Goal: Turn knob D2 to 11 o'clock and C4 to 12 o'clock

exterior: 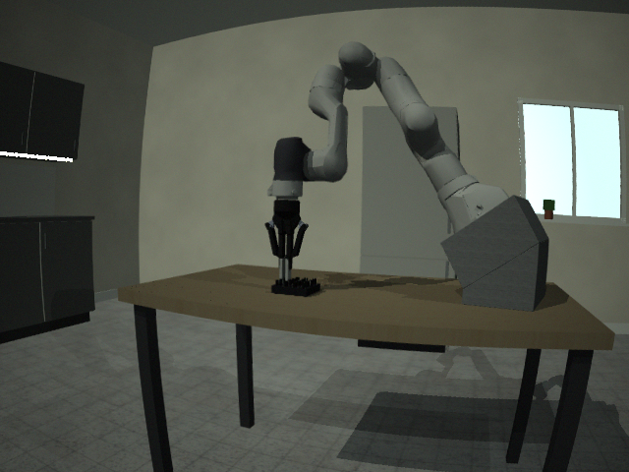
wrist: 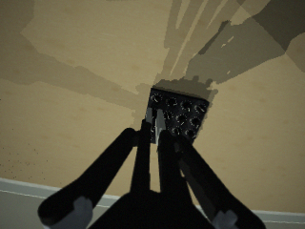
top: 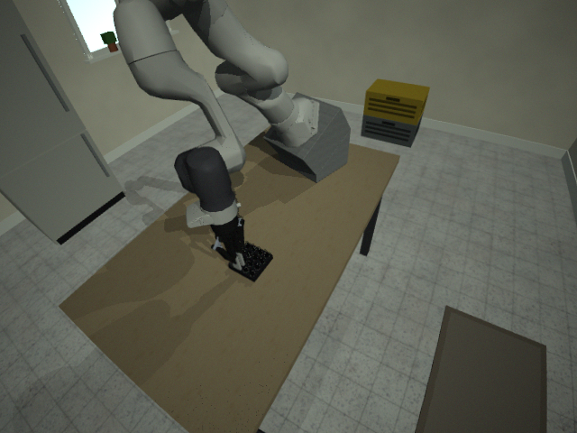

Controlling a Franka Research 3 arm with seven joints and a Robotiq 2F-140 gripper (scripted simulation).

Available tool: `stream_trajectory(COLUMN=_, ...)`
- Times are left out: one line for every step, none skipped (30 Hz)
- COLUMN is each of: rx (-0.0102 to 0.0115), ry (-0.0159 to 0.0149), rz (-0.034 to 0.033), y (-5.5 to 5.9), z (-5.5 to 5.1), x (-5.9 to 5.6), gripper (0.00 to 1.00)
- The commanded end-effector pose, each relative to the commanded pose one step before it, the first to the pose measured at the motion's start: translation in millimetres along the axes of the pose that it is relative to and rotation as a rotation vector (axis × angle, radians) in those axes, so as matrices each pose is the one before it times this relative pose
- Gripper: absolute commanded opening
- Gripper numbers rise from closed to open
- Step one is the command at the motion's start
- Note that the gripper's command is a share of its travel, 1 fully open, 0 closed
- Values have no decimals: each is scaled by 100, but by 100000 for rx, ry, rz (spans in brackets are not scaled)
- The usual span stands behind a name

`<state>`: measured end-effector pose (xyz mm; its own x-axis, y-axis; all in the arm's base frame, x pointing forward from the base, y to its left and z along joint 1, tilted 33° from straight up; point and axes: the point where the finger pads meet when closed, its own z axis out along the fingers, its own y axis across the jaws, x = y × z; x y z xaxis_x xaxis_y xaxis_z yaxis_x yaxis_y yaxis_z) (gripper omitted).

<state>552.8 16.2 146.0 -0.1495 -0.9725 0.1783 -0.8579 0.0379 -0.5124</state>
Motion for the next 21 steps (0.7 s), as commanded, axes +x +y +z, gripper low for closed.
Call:
stream_trajectory(rx=-153, ry=-233, rz=-8926, y=-152, z=20, x=42, gripper=5)
stream_trajectory(rx=0, ry=0, rz=-1573, y=0, z=0, x=0, gripper=5)
stream_trajectory(rx=0, ry=0, rz=-1643, y=0, z=0, x=0, gripper=5)
stream_trajectory(rx=0, ry=0, rz=-1711, y=0, z=0, x=0, gripper=5)
stream_trajectory(rx=0, ry=0, rz=-1778, y=0, z=0, x=0, gripper=5)
stream_trajectory(rx=0, ry=0, rz=-1844, y=0, z=0, x=0, gripper=5)
stream_trajectory(rx=0, ry=0, rz=-1908, y=0, z=0, x=0, gripper=5)
stream_trajectory(rx=0, ry=0, rz=-1970, y=0, z=0, x=0, gripper=5)
stream_trajectory(rx=0, ry=0, rz=-2030, y=0, z=0, x=0, gripper=5)
stream_trajectory(rx=0, ry=0, rz=-2089, y=0, z=0, x=0, gripper=5)
stream_trajectory(rx=0, ry=0, rz=0, y=0, z=0, x=0, gripper=5)
stream_trajectory(rx=0, ry=0, rz=0, y=0, z=0, x=0, gripper=5)
stream_trajectory(rx=0, ry=0, rz=-2145, y=0, z=0, x=0, gripper=5)
stream_trajectory(rx=0, ry=0, rz=-2200, y=0, z=0, x=0, gripper=5)
stream_trajectory(rx=0, ry=0, rz=-2251, y=0, z=0, x=0, gripper=5)
stream_trajectory(rx=0, ry=0, rz=-2301, y=0, z=0, x=0, gripper=5)
stream_trajectory(rx=0, ry=0, rz=-2085, y=0, z=0, x=0, gripper=5)
stream_trajectory(rx=0, ry=0, rz=-1649, y=0, z=0, x=0, gripper=5)
stream_trajectory(rx=0, ry=0, rz=-1641, y=0, z=0, x=0, gripper=5)
stream_trajectory(rx=0, ry=0, rz=-1619, y=0, z=0, x=0, gripper=5)
stream_trajectory(rx=0, ry=0, rz=-1601, y=0, z=0, x=0, gripper=5)
